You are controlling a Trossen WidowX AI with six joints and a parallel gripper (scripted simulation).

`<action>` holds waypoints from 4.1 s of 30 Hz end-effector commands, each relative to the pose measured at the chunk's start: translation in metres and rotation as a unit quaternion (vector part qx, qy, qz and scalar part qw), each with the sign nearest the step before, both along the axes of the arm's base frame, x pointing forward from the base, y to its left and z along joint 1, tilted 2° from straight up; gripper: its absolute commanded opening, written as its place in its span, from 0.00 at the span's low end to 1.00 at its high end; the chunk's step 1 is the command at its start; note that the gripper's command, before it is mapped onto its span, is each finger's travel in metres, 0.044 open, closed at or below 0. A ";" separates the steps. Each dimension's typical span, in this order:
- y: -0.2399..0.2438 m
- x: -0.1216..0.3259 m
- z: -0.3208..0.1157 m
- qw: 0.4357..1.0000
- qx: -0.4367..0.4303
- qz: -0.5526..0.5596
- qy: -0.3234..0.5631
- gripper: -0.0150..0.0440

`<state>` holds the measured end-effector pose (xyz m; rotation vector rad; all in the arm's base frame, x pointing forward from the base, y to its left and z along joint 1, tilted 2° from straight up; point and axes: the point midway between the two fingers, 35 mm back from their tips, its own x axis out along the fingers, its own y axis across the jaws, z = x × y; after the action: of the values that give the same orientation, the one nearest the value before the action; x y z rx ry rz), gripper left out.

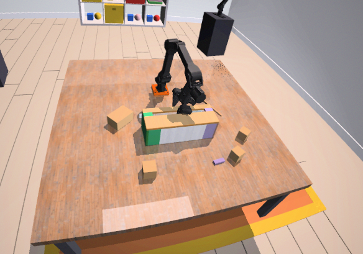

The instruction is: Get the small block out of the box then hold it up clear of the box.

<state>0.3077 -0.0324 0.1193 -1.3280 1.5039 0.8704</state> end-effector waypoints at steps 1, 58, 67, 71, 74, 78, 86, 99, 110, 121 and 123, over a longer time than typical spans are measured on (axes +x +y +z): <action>-0.011 -0.002 0.001 1.000 -0.003 0.000 -0.002 0.93; -0.114 -0.022 0.063 1.000 -0.011 -0.009 -0.006 0.89; -0.116 -0.026 0.067 0.892 0.057 -0.412 -0.178 0.74; -0.117 -0.027 0.070 0.773 0.094 -0.582 -0.234 0.74; -0.122 -0.031 0.070 0.656 0.115 -0.699 -0.260 0.74; -0.129 -0.038 0.070 0.473 0.137 -0.826 -0.275 0.74; -0.139 -0.046 0.071 0.198 0.154 -0.932 -0.263 0.74; -0.153 -0.061 0.073 -0.252 0.149 -0.940 -0.176 0.74; -0.164 -0.073 0.076 -0.584 0.111 -0.802 -0.056 0.74; -0.167 -0.077 0.077 -0.703 0.083 -0.706 0.004 0.74; -0.167 -0.077 0.077 -0.703 0.083 -0.706 0.004 0.74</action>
<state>0.2368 -0.1989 0.1908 -2.7829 -0.0198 1.8345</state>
